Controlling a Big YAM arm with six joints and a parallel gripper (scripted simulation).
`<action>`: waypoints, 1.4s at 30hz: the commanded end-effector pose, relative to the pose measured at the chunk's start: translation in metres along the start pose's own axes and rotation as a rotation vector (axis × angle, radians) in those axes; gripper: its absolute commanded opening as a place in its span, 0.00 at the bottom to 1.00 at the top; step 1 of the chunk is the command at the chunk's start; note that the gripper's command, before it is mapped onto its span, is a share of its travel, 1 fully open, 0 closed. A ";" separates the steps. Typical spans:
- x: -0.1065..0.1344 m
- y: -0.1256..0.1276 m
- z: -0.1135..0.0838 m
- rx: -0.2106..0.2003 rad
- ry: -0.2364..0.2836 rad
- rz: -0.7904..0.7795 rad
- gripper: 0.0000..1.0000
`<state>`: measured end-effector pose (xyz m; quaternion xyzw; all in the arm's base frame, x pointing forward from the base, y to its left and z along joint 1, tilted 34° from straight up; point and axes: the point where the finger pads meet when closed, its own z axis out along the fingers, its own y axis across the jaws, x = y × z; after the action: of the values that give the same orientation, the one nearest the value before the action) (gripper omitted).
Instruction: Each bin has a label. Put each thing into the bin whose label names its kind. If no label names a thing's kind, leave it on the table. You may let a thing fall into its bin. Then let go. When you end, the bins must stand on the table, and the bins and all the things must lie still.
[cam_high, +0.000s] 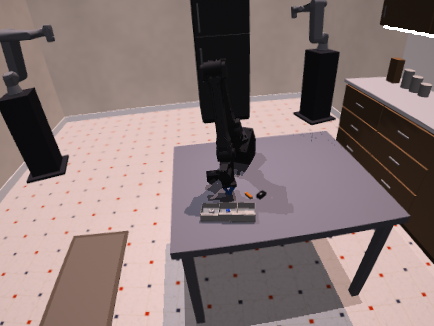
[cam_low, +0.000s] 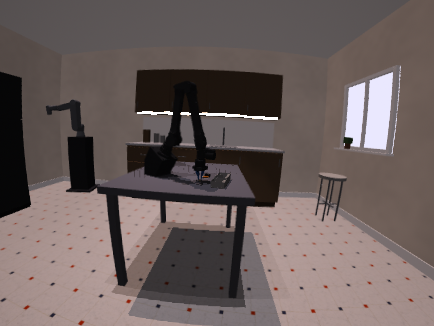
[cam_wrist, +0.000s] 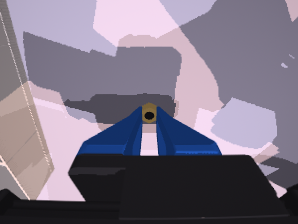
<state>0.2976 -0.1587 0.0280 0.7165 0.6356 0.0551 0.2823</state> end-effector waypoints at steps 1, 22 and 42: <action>-0.004 0.008 -0.002 -0.020 -0.009 0.002 0.11; -0.004 0.008 -0.002 -0.020 -0.009 0.002 0.11; -0.006 0.021 -0.057 -0.047 -0.014 0.008 0.11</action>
<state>0.2819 -0.1477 0.0620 0.7149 0.6340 0.0572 0.2895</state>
